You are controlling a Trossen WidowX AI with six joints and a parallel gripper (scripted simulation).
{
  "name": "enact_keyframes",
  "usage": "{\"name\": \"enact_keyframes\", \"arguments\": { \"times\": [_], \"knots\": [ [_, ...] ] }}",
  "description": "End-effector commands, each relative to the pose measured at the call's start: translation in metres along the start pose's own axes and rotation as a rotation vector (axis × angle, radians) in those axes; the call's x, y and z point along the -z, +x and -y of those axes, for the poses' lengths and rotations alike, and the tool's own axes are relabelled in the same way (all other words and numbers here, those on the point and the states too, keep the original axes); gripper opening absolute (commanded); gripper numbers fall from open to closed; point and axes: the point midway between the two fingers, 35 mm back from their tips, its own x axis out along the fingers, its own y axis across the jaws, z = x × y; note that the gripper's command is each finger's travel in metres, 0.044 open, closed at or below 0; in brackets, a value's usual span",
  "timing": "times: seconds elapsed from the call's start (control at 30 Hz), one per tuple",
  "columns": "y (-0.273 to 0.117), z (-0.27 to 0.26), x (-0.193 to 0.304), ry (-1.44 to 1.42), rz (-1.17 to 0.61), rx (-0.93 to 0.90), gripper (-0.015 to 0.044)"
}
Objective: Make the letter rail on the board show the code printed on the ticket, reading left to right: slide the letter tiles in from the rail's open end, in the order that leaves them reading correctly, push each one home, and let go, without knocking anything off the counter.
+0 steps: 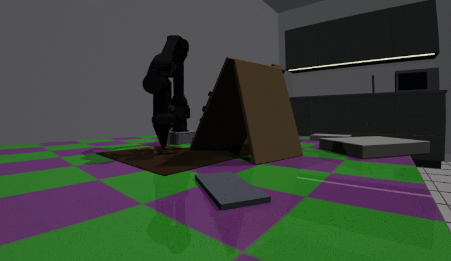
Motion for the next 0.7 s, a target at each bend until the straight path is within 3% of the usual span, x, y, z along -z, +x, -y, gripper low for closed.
{"name": "enact_keyframes", "arguments": {
  "times": [0.0,0.67],
  "knots": [
    [0.003,-0.002,0.0,0.003,-0.002,-0.006,0.034],
    [0.017,-0.002,0.0,0.003,-0.002,-0.006,0.034]
  ]
}}
